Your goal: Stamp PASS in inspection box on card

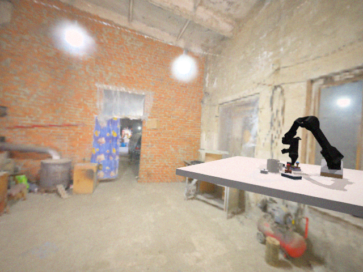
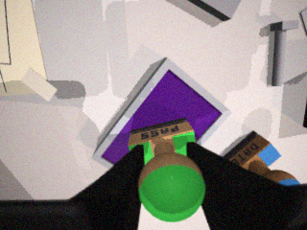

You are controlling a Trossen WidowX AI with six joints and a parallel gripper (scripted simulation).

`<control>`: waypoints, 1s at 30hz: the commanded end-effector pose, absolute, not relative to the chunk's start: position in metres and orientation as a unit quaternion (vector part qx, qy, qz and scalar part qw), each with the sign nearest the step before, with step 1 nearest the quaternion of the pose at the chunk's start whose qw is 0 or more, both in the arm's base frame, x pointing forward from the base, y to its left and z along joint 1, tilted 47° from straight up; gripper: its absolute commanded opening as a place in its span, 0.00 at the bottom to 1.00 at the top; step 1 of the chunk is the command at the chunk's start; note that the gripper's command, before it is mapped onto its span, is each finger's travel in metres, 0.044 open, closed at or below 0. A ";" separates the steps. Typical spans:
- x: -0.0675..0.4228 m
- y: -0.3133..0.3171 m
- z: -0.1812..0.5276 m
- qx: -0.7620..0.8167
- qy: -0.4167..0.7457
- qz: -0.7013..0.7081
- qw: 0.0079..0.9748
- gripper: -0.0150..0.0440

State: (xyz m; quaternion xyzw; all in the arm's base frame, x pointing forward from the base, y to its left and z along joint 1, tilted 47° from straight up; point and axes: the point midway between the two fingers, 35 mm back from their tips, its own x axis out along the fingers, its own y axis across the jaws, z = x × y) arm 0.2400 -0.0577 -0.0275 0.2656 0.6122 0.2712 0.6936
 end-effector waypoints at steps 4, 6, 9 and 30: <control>0.240 -0.057 -0.028 0.267 0.612 0.272 0.693 0.25; 0.240 -0.058 -0.027 0.267 0.612 0.272 0.693 0.25; 0.240 -0.059 -0.026 0.267 0.612 0.272 0.693 0.25; 0.239 -0.069 -0.017 0.267 0.612 0.272 0.693 0.25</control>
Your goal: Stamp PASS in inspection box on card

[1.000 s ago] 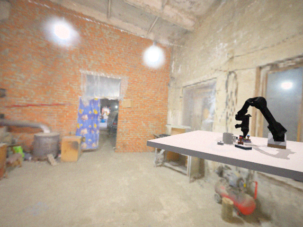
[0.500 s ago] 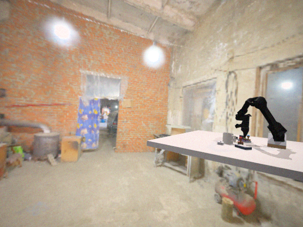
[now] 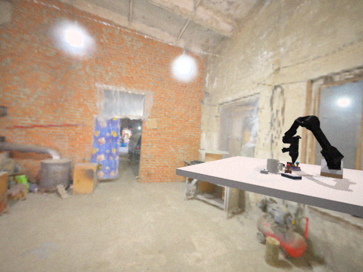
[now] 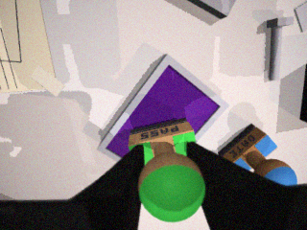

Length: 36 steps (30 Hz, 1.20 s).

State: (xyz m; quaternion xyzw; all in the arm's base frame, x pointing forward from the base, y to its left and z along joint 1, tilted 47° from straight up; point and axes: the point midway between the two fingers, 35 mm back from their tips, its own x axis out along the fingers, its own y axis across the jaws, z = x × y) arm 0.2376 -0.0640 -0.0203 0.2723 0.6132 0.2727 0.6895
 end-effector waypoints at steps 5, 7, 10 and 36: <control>0.239 -0.075 -0.011 0.267 0.612 0.271 0.693 0.25; 0.238 -0.078 -0.009 0.267 0.612 0.271 0.693 0.25; 0.238 -0.081 -0.006 0.267 0.612 0.271 0.693 0.25; 0.253 -0.088 0.028 0.175 0.572 0.344 0.723 0.25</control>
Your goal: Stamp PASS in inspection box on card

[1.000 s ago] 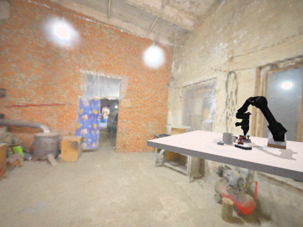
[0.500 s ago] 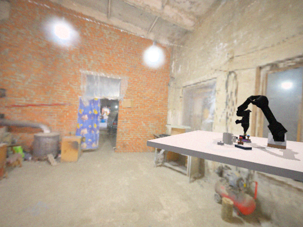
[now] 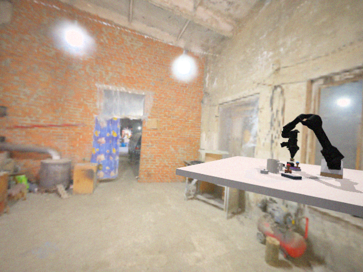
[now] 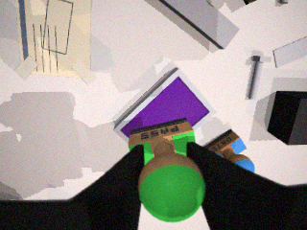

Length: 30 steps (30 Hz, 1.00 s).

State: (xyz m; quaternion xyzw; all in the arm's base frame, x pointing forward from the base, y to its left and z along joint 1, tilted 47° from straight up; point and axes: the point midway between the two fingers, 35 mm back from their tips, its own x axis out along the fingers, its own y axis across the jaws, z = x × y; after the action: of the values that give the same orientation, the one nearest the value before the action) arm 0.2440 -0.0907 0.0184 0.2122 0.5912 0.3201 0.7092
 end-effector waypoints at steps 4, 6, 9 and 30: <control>0.263 -0.081 0.037 0.125 0.547 0.381 0.735 0.25; 0.267 -0.077 0.042 0.100 0.533 0.400 0.739 0.25; 0.274 -0.071 0.050 0.062 0.511 0.426 0.744 0.25; 0.307 -0.023 0.101 -0.179 0.332 0.573 0.728 0.25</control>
State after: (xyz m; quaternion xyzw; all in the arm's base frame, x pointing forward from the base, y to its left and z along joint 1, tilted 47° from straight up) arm 0.3041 -0.0273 0.0928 -0.1545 0.3536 0.5643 0.7298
